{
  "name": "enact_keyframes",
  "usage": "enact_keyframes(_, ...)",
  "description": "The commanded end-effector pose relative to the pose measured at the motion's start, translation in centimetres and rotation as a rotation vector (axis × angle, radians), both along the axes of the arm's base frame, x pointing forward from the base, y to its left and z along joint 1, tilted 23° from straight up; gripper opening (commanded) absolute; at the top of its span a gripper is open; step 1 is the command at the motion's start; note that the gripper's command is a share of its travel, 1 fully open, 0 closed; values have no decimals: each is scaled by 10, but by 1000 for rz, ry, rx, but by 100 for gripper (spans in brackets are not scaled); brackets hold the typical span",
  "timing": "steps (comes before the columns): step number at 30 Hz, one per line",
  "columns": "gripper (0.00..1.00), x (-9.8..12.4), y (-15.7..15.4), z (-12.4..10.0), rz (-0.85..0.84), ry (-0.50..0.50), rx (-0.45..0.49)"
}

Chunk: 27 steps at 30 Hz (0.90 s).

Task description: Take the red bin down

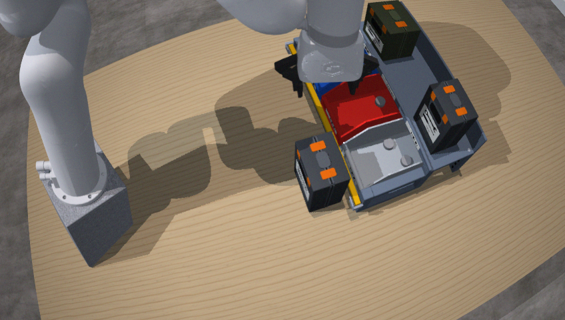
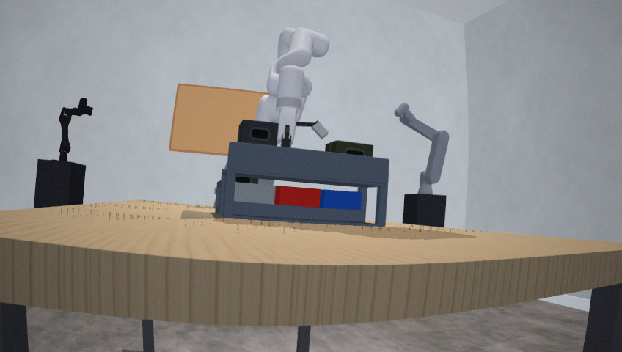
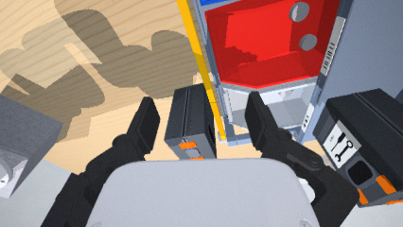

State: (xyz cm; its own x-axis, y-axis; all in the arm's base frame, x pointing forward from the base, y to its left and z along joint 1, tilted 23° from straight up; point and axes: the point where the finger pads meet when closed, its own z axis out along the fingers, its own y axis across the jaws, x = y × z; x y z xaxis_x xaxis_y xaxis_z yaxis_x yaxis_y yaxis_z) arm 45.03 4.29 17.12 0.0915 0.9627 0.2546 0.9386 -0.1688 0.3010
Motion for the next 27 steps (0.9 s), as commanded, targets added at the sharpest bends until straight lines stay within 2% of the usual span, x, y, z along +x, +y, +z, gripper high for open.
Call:
enact_keyframes(1, 100, 1, 0, 1, -3, -2, -1)
enact_keyframes(4, 100, 1, 0, 1, -3, -2, -1)
enact_keyframes(9, 100, 1, 0, 2, -241, 52, 86)
enact_keyframes(21, 100, 1, 0, 2, -241, 52, 86)
enact_keyframes(26, 100, 1, 0, 2, -479, 107, 173)
enact_keyframes(27, 100, 1, 0, 2, -479, 107, 173)
